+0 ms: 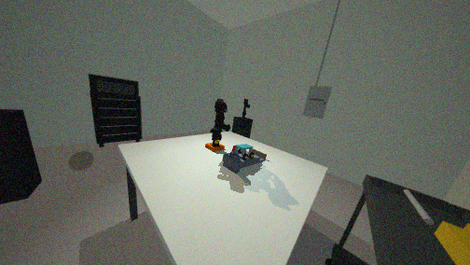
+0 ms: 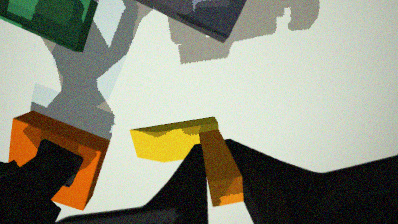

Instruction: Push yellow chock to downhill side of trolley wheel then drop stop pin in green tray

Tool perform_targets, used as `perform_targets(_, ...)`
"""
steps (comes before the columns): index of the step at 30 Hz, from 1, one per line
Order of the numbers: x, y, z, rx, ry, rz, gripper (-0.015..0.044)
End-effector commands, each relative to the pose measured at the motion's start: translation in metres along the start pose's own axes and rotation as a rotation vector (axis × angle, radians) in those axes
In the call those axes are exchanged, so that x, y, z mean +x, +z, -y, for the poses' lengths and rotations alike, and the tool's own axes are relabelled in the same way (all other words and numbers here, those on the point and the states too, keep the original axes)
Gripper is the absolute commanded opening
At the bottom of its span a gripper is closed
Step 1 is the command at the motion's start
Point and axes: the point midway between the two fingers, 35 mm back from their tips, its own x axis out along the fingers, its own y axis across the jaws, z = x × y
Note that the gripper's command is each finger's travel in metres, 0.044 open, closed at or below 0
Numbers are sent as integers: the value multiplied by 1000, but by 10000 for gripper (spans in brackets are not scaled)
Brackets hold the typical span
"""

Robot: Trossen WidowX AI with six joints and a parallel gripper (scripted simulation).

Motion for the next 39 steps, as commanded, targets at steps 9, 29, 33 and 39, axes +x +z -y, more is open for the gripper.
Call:
perform_targets(9,0,0,0,-434,3,4,0)
perform_targets(29,0,0,0,-991,4,7,0)
perform_targets(33,0,0,0,-991,4,7,0)
perform_targets(39,1,14,-11,-991,5,9,0)
